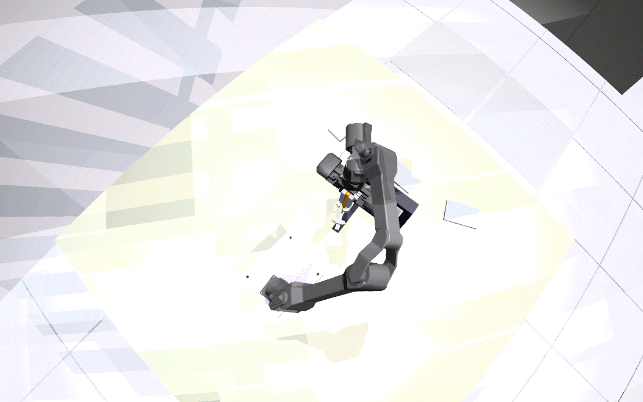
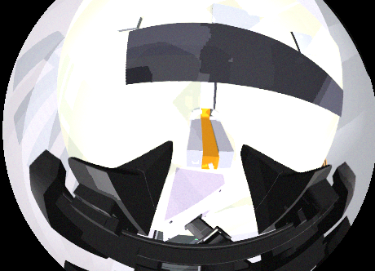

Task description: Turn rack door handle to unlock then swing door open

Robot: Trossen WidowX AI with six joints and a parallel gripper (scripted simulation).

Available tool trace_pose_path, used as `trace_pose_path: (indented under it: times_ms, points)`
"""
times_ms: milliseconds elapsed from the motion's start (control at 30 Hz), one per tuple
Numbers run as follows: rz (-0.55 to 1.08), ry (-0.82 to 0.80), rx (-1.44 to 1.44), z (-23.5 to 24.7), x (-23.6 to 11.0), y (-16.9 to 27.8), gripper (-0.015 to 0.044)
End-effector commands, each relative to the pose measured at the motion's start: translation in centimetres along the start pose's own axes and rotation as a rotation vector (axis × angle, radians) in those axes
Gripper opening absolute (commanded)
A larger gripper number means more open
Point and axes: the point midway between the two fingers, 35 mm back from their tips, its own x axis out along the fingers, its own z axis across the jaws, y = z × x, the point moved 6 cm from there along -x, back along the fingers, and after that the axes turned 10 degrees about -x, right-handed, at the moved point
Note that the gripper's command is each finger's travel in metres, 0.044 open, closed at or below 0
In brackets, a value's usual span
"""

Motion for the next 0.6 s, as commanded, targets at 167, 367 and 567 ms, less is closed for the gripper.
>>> trace_pose_path:
  times_ms: [167,367,567]
  points:
    - [0.006,0.006,-0.012,0.0,1.7,0.2,0.0289]
    - [0.009,0.007,-0.013,0.0,2.7,0.2,0.0289]
    - [0.011,0.007,-0.014,0.0,3.3,0.3,0.0263]
